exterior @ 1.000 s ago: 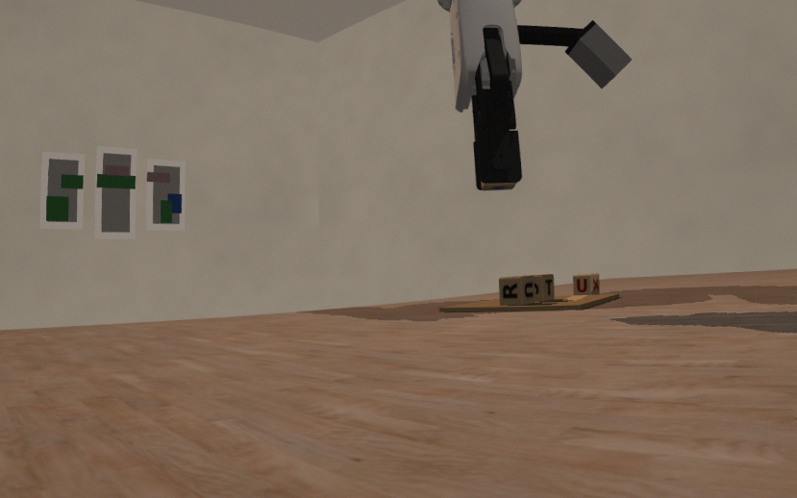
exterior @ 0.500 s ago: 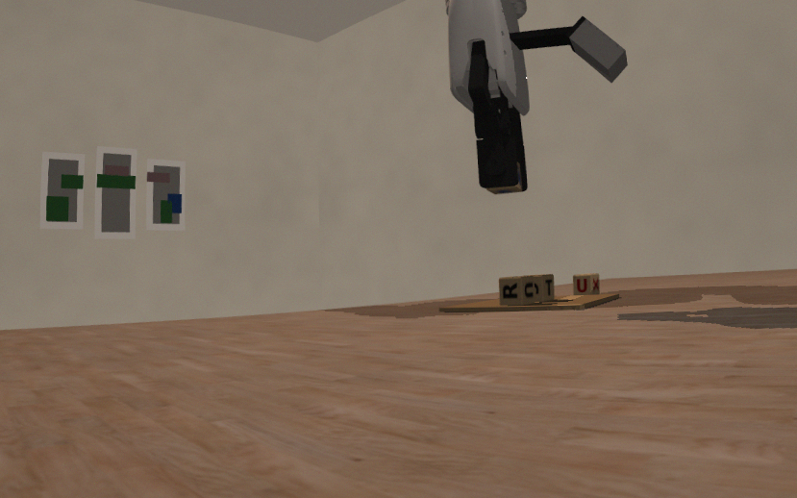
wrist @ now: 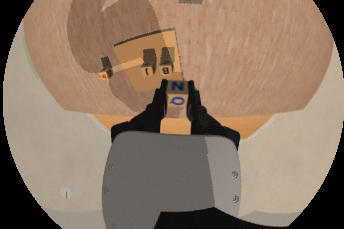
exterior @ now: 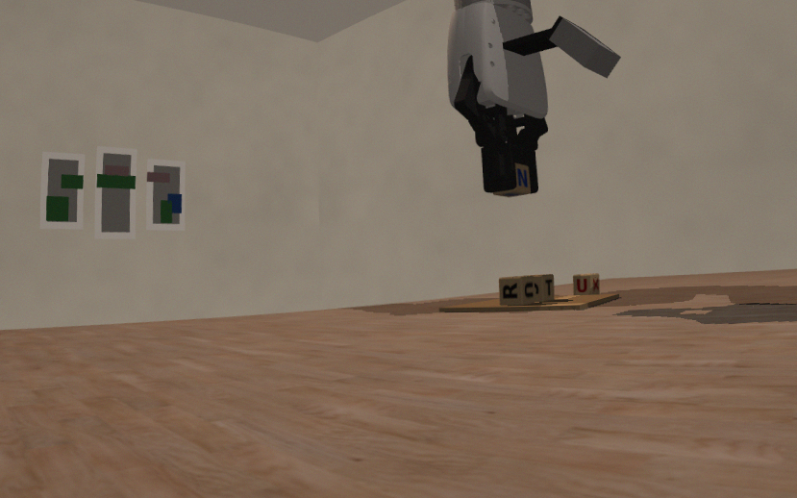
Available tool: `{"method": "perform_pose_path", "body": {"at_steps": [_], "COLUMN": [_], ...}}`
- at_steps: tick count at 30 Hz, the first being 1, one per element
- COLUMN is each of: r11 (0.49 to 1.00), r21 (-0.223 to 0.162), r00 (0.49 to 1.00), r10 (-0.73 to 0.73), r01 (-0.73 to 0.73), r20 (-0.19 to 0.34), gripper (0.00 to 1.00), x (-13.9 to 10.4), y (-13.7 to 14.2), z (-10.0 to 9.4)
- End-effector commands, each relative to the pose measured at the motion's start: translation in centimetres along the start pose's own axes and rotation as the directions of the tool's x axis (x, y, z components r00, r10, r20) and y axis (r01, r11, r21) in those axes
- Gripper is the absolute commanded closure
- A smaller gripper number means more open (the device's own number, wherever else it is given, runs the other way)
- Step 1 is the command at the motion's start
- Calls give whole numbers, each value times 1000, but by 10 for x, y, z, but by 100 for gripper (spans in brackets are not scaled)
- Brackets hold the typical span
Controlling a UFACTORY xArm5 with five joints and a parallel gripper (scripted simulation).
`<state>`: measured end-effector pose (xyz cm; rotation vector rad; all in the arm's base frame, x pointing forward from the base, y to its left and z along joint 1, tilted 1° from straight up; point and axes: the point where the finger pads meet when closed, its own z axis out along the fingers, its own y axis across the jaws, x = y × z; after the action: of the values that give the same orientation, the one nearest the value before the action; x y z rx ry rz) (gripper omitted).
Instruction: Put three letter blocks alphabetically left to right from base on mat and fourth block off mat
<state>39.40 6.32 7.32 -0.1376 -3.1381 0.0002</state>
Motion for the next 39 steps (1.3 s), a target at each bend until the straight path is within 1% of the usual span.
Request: {"method": "perform_pose_path", "body": {"at_steps": [1, 3, 5, 6, 9, 13, 20, 22, 23, 26, 32, 37, 39], "r11": [990, 981, 981, 963, 945, 903, 806, 806, 756, 714, 591, 476, 476], "r21": [-1, -1, -1, -2, -2, -3, -3, -3, -4, -4, -5, -6, -6], "r00": [990, 981, 981, 963, 945, 903, 806, 806, 756, 714, 591, 476, 476], "r10": [138, 192, 192, 269, 328, 430, 592, 592, 654, 700, 807, 879, 879], "r01": [-138, -192, -192, -269, -328, -430, -592, -592, -654, -700, -807, -879, -879], "r20": [3, 3, 3, 3, 4, 4, 3, 3, 3, 3, 3, 2, 2], "gripper": [79, 79, 79, 79, 79, 79, 79, 79, 79, 79, 79, 79, 79], "x": [-5, -6, -6, -8, -9, -11, -15, -15, -16, -17, -20, -22, -22], "y": [-9, -13, -13, -18, -22, -30, -43, -43, -49, -53, -65, -75, -75], "z": [-2, -2, -2, -2, -2, -2, -3, -3, -3, -3, -4, -4, -4]}}
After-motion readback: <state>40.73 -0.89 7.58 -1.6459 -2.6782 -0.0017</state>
